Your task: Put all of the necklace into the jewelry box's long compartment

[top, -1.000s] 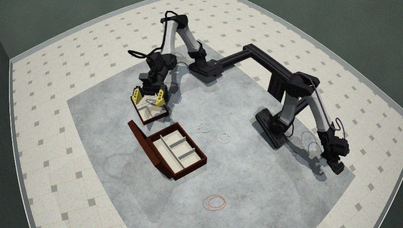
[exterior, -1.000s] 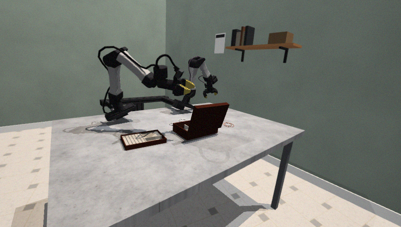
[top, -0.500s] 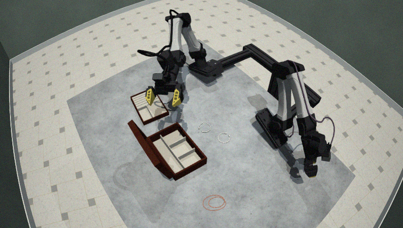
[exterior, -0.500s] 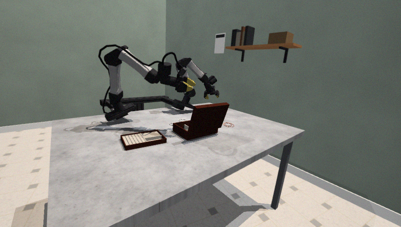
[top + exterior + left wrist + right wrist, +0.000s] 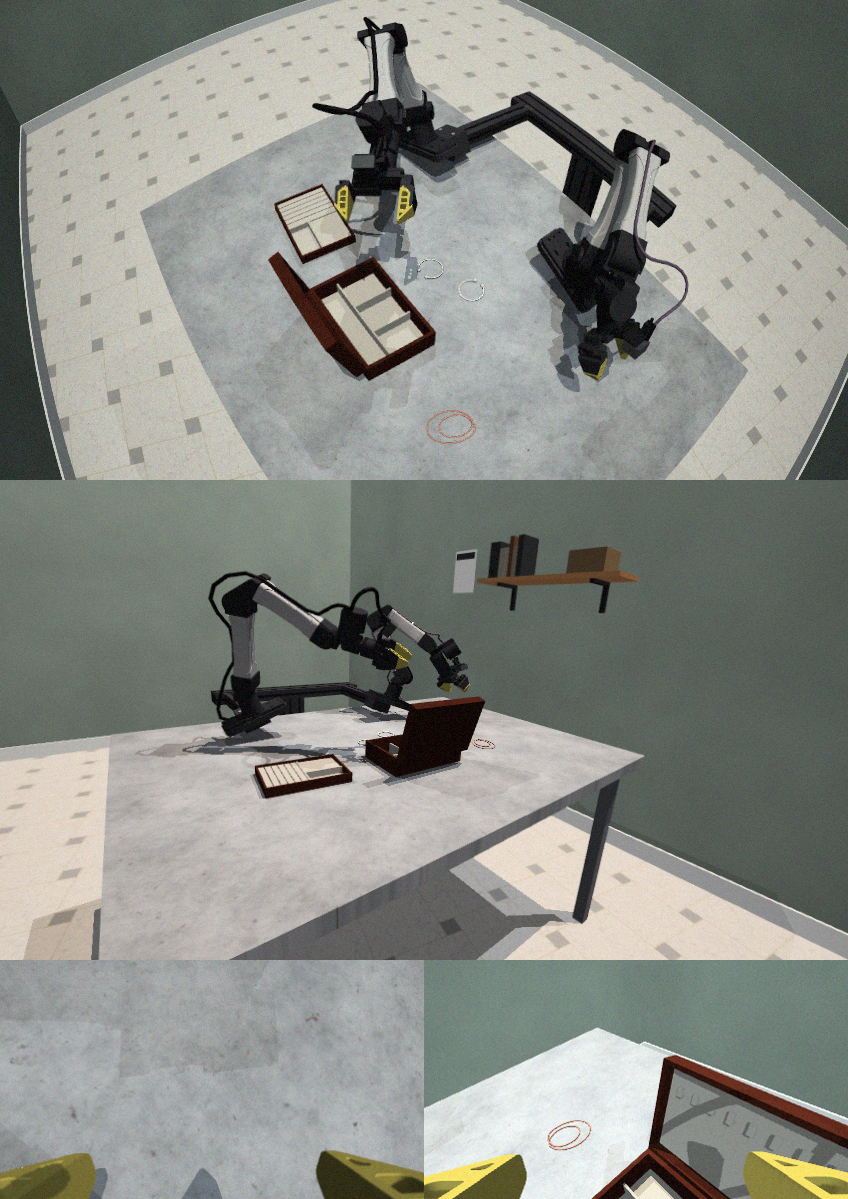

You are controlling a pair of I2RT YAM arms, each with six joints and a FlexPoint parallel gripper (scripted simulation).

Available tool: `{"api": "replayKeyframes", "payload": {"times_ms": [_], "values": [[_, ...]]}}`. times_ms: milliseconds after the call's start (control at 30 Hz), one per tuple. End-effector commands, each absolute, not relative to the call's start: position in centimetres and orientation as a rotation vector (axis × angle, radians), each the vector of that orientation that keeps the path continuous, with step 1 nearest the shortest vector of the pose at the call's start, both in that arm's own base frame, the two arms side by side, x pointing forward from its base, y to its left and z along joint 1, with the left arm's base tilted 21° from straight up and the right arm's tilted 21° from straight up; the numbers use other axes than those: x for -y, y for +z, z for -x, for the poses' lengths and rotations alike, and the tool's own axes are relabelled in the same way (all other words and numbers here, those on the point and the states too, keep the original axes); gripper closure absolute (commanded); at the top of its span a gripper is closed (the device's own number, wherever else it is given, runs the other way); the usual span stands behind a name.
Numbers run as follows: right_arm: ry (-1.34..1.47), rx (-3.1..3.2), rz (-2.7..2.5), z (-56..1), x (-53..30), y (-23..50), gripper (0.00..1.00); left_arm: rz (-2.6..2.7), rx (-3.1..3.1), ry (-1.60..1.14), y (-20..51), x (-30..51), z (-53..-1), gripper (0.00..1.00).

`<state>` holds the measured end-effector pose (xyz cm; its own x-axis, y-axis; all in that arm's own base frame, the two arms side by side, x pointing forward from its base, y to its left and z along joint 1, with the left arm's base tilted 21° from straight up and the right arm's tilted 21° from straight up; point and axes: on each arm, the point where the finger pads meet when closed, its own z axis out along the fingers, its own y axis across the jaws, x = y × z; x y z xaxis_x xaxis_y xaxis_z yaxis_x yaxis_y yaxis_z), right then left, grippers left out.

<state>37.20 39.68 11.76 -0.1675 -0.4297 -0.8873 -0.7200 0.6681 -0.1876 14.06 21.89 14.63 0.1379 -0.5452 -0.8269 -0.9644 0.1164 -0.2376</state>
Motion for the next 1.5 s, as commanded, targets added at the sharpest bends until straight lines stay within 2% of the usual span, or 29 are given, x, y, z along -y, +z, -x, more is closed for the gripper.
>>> {"api": "replayKeyframes", "payload": {"times_ms": [0, 67, 133, 333, 633, 1000, 1367, 1467], "values": [[0.335, -1.805, 0.932, -35.3, -40.5, 12.9, 0.00, 1.428, -1.662, 0.688, 15.0, -20.4, -16.8, 0.00], [0.332, -1.811, 0.950, -34.5, -40.9, 12.7, 0.00, 1.306, -1.770, 0.670, 14.9, -18.9, -19.6, 0.00], [0.332, -1.811, 0.950, -34.5, -40.9, 12.7, 0.00, 1.306, -1.770, 0.670, 14.9, -18.9, -19.6, 0.00], [0.318, -1.831, 1.017, -31.5, -42.1, 11.9, 0.00, 0.861, -2.155, 0.600, 13.3, -12.9, -28.2, 0.00], [0.316, -1.832, 1.144, -27.5, -43.6, 10.6, 0.00, 0.380, -2.450, 0.543, 11.8, -7.0, -36.4, 0.00], [0.316, -1.856, 1.225, -25.5, -43.9, 8.3, 0.00, 0.151, -2.560, 0.503, 11.2, -4.1, -41.0, 0.00], [0.246, -1.923, 1.194, -26.8, -42.4, 5.1, 0.00, 0.326, -2.714, 0.484, 7.6, -5.2, -43.2, 0.00], [0.226, -1.940, 1.192, -26.9, -42.0, 4.0, 0.00, 0.421, -2.777, 0.485, 5.7, -6.0, -43.9, 0.33]]}}
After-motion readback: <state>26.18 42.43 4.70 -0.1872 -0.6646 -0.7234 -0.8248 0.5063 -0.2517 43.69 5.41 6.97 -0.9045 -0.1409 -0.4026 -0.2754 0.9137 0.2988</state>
